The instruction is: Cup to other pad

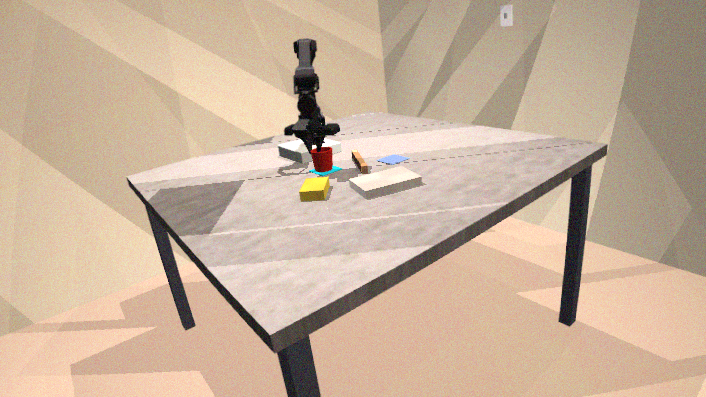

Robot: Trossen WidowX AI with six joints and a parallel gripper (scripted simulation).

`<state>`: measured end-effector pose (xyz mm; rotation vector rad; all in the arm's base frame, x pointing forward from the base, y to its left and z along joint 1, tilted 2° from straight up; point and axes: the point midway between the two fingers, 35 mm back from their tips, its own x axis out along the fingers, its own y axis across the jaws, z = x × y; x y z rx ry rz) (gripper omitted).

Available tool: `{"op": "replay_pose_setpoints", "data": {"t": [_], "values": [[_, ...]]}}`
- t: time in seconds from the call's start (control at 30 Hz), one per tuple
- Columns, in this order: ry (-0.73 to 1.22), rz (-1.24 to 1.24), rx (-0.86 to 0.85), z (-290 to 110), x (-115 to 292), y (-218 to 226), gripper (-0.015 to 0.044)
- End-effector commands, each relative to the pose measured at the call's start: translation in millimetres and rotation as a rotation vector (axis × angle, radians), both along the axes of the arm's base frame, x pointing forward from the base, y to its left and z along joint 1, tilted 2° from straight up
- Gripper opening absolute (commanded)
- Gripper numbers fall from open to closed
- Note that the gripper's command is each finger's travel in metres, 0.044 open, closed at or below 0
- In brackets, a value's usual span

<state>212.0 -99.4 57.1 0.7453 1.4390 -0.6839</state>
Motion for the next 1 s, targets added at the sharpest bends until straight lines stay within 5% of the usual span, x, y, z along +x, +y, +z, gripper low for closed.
{"op": "replay_pose_setpoints", "data": {"t": [0.0, 0.8, 0.97], "values": [[-0.011, 0.003, -0.004, 7.8, 1.7, -1.0, 0.0128], [-0.007, 0.005, -0.001, 35.9, -4.4, -0.6, 0.0128], [0.003, 0.002, 0.001, 31.8, -4.5, -0.5, 0.0259]]}}
